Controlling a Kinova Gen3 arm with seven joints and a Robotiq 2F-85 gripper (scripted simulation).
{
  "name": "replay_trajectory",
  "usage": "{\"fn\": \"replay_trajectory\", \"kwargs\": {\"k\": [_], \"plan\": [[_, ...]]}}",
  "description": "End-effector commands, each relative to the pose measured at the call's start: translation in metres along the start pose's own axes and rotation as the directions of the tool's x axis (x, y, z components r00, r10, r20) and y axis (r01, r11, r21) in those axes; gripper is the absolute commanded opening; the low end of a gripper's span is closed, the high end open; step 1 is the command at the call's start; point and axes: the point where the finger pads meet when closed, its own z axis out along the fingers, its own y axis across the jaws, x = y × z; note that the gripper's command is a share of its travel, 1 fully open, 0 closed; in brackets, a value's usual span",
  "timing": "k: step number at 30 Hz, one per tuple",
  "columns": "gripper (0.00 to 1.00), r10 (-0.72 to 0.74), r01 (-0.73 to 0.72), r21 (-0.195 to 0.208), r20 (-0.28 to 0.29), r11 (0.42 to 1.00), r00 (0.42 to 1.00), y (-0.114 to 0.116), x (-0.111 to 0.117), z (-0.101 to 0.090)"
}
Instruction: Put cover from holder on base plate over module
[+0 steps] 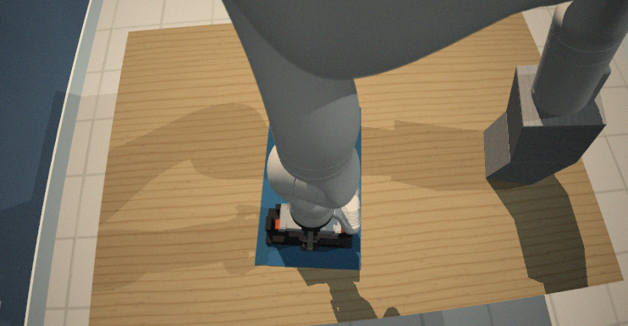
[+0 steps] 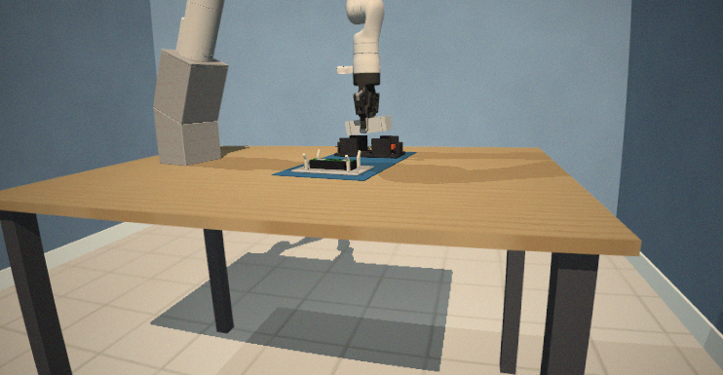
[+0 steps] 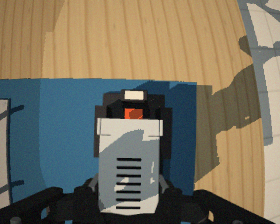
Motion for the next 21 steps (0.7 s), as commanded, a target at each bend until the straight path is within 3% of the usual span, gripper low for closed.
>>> {"fn": "replay_trajectory", "kwargs": {"k": [1,21], "plan": [[0.01,0.000,0.000,-0.001,0.001,1.000,1.000,0.0004,-0.0005,-0.0006],[0.00,0.000,0.000,-0.001,0.001,1.000,1.000,0.0004,-0.0005,-0.0006]]}}
